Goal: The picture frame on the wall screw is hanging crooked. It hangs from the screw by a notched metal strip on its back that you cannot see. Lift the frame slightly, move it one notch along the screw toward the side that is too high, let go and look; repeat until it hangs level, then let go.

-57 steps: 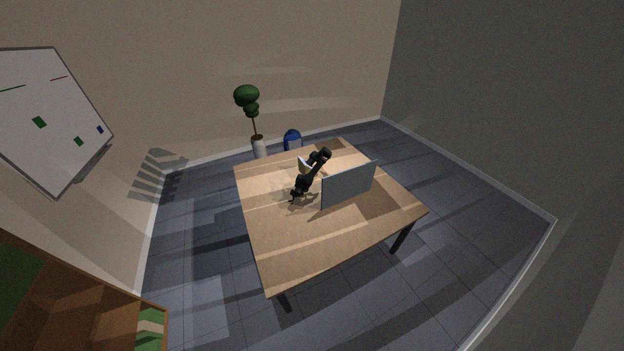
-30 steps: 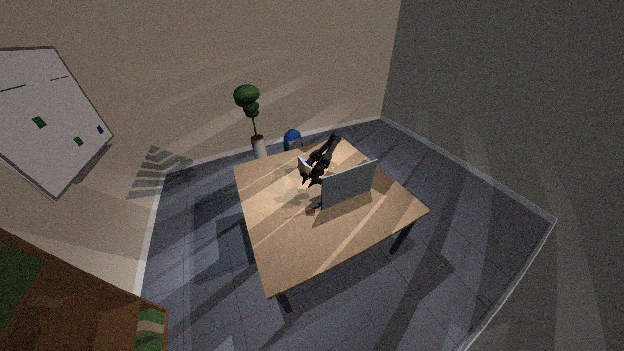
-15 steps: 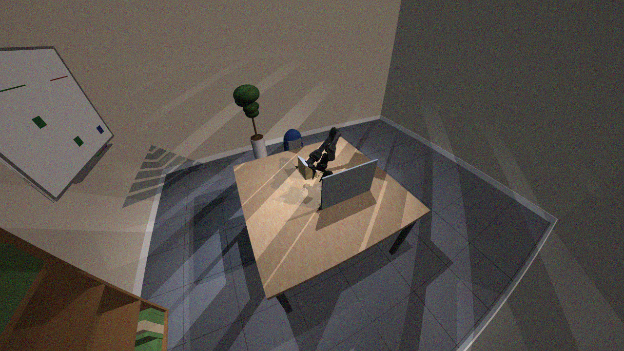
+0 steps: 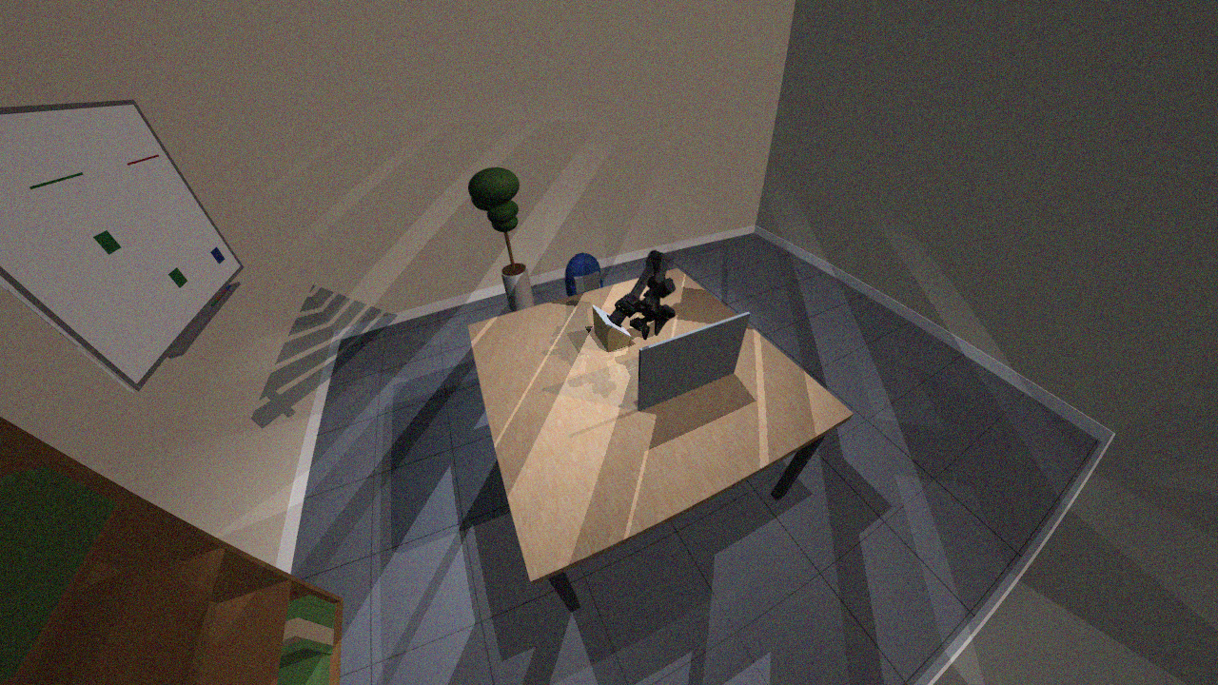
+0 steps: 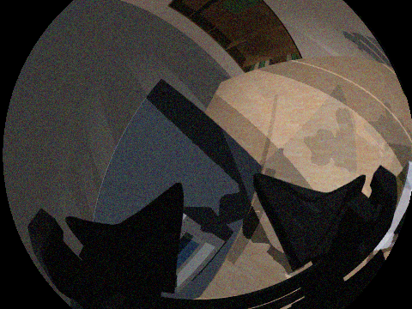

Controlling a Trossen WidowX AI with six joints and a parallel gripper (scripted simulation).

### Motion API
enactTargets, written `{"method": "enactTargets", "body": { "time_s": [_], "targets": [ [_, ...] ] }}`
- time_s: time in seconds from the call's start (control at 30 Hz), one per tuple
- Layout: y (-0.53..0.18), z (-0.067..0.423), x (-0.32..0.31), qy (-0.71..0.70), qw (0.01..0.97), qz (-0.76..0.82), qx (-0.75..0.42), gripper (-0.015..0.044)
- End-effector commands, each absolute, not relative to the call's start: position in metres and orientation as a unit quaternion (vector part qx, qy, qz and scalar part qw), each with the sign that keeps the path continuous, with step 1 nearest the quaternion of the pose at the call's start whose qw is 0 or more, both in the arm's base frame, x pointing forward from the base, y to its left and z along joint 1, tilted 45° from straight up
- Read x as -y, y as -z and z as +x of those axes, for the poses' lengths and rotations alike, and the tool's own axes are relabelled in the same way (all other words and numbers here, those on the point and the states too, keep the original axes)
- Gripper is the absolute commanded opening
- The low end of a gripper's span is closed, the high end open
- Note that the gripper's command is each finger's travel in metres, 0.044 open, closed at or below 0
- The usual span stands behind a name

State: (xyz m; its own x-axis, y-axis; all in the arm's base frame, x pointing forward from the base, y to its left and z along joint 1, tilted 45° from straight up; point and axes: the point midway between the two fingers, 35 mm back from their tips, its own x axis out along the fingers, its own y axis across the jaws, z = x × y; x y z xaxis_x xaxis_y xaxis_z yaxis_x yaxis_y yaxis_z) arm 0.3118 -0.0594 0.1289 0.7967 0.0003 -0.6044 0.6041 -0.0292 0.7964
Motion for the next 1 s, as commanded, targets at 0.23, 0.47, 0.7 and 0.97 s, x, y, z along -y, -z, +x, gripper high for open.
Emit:
{"method": "enactTargets", "body": {
  "time_s": [0.23,0.47,0.7,0.97],
  "targets": [
    [-0.219,0.255,0.009,-0.005,0.241,0.969,-0.060,0.0260],
    [-0.222,0.252,0.007,-0.014,0.224,0.973,-0.060,0.0260],
    [-0.222,0.252,0.007,-0.014,0.224,0.973,-0.060,0.0260],
    [-0.222,0.252,0.007,-0.014,0.224,0.973,-0.060,0.0260]
  ]
}}
